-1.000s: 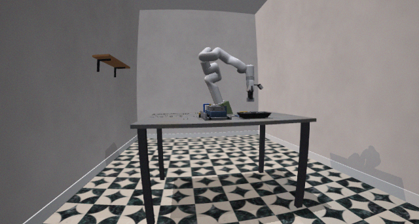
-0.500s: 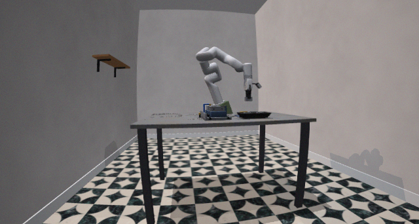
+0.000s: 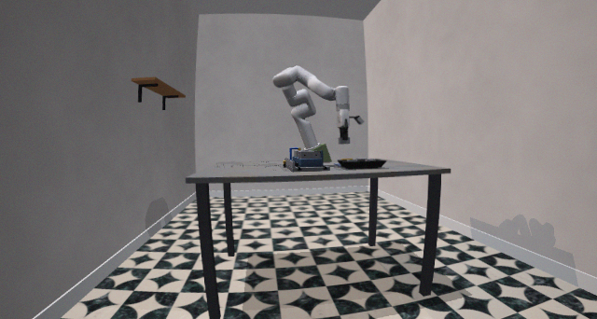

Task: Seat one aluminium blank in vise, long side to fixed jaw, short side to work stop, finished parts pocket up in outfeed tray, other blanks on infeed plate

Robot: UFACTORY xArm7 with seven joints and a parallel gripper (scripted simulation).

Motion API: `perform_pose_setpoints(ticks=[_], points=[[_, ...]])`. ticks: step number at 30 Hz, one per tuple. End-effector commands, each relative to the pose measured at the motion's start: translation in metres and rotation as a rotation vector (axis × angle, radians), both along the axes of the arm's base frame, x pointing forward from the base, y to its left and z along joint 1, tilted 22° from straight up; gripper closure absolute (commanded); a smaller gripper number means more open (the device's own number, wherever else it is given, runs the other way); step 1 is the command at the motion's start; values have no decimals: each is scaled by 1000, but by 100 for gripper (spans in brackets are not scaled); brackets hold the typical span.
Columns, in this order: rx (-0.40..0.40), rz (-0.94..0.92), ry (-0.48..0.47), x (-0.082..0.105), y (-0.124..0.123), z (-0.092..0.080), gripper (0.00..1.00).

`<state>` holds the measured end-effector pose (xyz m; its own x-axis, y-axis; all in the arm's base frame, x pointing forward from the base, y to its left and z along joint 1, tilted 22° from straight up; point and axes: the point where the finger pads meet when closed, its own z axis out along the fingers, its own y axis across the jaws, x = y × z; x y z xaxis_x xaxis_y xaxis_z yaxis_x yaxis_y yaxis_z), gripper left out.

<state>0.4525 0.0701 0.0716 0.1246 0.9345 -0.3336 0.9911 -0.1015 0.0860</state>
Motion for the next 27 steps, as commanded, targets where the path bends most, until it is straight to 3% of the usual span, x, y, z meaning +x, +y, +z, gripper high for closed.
perform_pose_setpoints(ticks=[1, 7, 9, 10, 14, 24, 27], points=[[7, 15, 2, 19, -33, 16, 100], [3, 24, 4, 34, -80, 34, 100], [3, 24, 4, 34, -80, 34, 100], [-1, 29, 4, 40, -103, 43, 100], [-5, 32, 6, 44, -126, 51, 100], [-27, 43, 13, 47, -210, 81, 100], [-28, 43, 13, 47, -213, 83, 100]])
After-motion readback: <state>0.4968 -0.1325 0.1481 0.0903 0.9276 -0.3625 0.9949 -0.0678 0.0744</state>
